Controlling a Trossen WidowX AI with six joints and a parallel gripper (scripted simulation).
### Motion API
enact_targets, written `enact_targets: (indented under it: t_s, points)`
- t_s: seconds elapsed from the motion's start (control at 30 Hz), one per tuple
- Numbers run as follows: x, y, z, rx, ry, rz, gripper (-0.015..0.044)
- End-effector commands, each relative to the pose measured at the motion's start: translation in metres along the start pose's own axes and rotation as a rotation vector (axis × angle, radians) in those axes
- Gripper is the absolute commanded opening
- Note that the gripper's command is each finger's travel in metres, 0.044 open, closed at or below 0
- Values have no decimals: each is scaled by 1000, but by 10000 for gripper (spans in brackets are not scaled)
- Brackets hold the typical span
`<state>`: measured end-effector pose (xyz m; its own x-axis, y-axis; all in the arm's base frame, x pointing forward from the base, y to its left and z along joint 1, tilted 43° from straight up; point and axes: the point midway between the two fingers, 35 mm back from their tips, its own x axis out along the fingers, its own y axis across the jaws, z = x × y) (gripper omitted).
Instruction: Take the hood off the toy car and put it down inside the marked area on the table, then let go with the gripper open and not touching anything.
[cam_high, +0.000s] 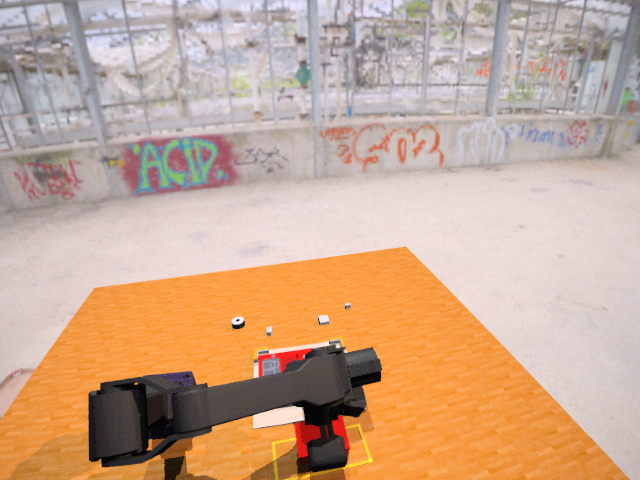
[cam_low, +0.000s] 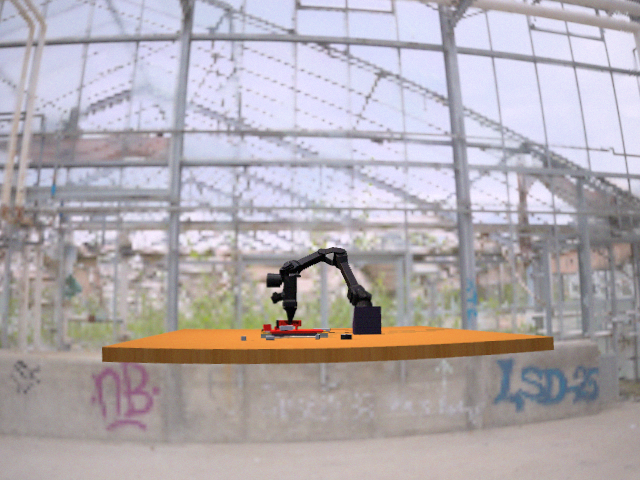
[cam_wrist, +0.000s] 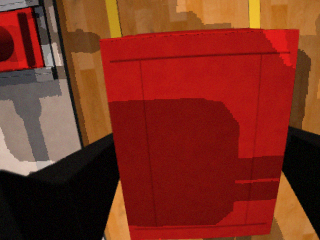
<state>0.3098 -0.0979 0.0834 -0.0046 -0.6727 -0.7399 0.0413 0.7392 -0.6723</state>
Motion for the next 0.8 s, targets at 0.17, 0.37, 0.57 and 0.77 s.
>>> enact_targets:
  t_s: [0.17,0.37,0.57,0.77]
  points:
    - [9,-1,-3,-4,8,-5,0]
    - [13,-1,-4,-4,8,-6,0]
    - [14,-1,-4,-4,8,-6,0]
    - [16,-1,-4,-4,8,-6,0]
